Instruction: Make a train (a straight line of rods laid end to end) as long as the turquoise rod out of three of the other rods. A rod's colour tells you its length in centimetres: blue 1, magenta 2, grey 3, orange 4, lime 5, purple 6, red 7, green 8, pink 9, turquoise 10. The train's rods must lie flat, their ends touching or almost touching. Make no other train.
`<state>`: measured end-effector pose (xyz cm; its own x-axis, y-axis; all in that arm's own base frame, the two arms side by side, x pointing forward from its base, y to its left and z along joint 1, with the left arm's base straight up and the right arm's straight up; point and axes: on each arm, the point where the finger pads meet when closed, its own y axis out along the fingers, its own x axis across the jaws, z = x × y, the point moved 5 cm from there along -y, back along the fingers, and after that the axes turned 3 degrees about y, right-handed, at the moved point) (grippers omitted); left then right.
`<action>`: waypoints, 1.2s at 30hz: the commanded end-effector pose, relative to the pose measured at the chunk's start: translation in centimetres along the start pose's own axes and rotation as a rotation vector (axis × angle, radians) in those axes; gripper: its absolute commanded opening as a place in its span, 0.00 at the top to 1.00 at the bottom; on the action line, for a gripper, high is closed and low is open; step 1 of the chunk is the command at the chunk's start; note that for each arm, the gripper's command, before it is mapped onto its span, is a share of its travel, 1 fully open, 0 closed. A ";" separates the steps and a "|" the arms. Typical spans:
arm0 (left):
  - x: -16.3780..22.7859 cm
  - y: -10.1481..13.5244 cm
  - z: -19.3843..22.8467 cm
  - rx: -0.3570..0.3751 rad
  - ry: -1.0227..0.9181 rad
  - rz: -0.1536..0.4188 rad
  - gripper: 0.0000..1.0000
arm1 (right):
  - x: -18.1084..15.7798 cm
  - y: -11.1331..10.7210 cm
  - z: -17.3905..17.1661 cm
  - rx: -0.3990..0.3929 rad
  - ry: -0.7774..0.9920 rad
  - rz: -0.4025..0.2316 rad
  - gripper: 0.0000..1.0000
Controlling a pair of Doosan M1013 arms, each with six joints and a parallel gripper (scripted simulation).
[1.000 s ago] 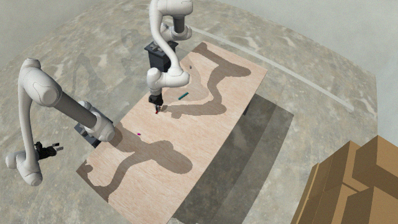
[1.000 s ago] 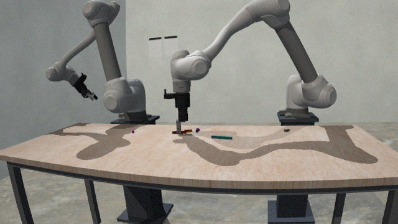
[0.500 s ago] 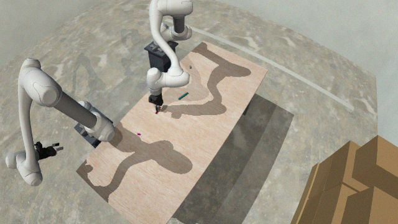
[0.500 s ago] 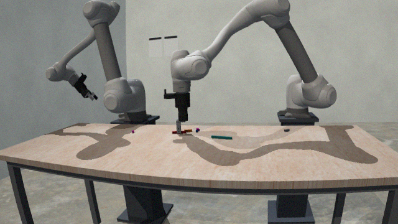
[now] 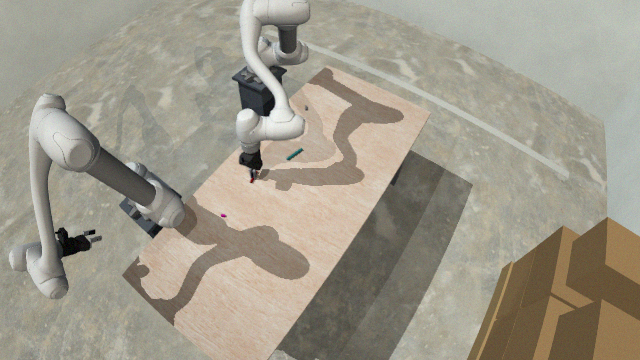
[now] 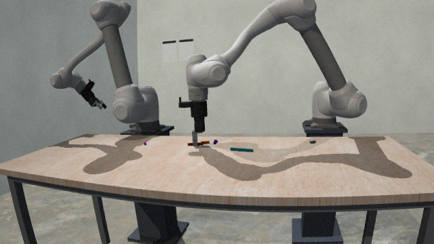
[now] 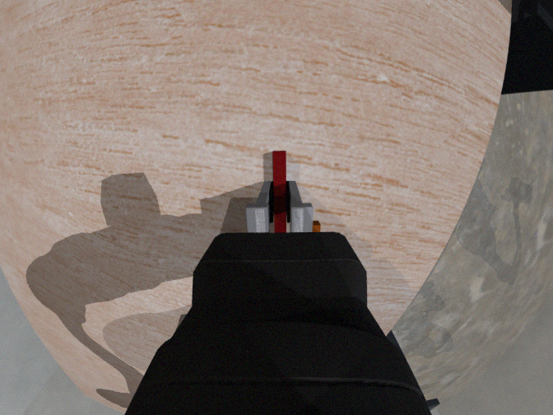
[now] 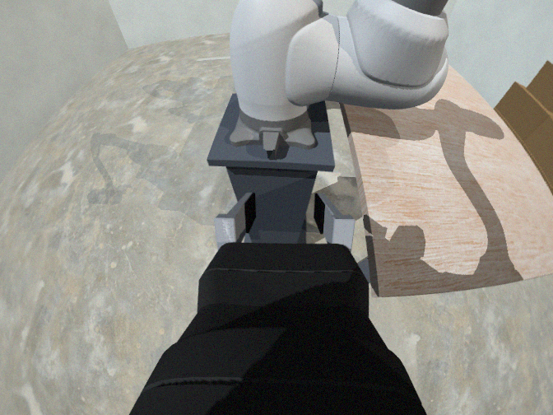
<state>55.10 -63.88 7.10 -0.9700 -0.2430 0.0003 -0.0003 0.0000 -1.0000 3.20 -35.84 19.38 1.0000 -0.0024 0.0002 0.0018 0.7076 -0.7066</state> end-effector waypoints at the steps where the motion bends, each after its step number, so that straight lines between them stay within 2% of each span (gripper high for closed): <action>1: 0.0 -0.1 0.0 0.002 0.000 0.001 0.64 | 0.0 0.0 0.0 -0.001 0.000 0.000 0.00; 5: 0.0 -0.1 0.0 0.002 0.000 0.001 0.64 | 0.0 0.0 0.0 -0.001 0.000 0.000 0.00; 6: 0.0 -0.1 0.0 0.002 0.000 0.001 0.58 | 0.0 0.0 0.0 -0.001 0.000 0.000 0.00; 8: 0.0 -0.1 0.0 0.002 0.000 0.001 0.58 | 0.0 0.0 0.0 -0.001 0.000 0.000 0.00; 9: 0.0 -0.1 0.0 0.002 0.000 0.001 0.52 | 0.0 0.0 0.0 -0.001 0.000 0.000 0.00; 11: 0.0 -0.1 0.0 0.002 0.000 0.001 0.52 | 0.0 0.0 0.0 -0.001 0.000 0.000 0.00; 12: 0.0 -0.1 0.0 0.002 0.000 0.001 0.46 | 0.0 0.0 0.0 -0.001 0.000 0.000 0.00; 26: 0.0 -0.3 0.0 0.002 0.000 0.001 0.46 | 0.0 0.0 0.0 -0.001 0.000 0.000 0.00; 36: 0.0 -3.3 0.0 0.002 0.000 0.001 0.46 | 0.0 0.0 0.0 -0.001 0.000 0.000 0.00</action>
<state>55.10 -63.88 9.87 -0.9700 -0.2429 0.0000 0.0000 -0.0002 -1.0000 3.20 -35.84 19.38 1.0000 -0.0024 0.0002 0.0018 0.7076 -0.7066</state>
